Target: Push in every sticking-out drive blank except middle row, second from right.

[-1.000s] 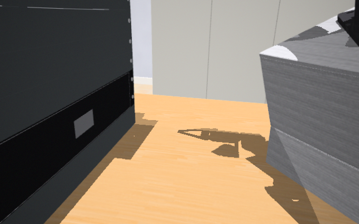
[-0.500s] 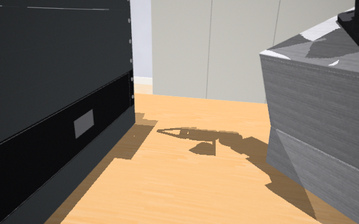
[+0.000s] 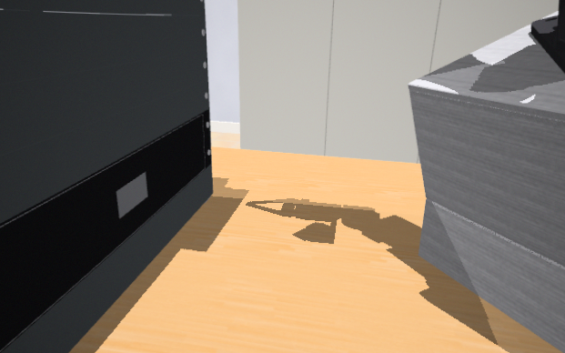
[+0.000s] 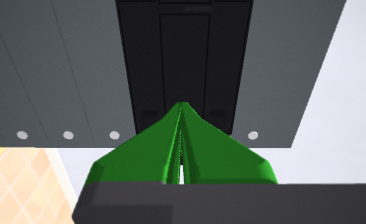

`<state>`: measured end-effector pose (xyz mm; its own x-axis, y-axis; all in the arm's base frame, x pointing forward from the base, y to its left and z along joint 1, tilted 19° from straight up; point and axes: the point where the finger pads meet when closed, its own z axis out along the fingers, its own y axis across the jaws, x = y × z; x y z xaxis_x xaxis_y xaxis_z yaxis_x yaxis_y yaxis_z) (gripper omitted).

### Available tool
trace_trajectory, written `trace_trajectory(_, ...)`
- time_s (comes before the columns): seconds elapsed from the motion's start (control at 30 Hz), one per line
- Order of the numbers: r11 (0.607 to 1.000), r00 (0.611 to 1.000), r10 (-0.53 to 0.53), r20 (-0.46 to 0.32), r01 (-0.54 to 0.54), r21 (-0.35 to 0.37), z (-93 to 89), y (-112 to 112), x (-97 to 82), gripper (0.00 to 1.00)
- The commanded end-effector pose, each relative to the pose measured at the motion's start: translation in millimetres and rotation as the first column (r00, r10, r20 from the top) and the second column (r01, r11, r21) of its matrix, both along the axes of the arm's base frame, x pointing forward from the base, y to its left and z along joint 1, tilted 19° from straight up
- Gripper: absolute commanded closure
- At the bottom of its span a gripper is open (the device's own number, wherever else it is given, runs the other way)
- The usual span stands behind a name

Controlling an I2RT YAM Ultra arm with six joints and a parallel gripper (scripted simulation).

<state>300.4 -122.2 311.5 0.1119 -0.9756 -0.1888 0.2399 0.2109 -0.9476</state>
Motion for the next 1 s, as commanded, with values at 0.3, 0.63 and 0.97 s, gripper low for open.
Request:
trace_trajectory(0.3,1.0,1.0,-0.018,0.018,0.019,-0.007,15.5,-7,1.9,1.0)
trace_trajectory(0.63,1.0,1.0,-0.018,0.018,0.019,-0.007,15.5,-7,1.9,1.0)
trace_trajectory(0.97,1.0,1.0,-0.007,-0.001,0.007,0.005,10.4,-6,14.9,1.0)
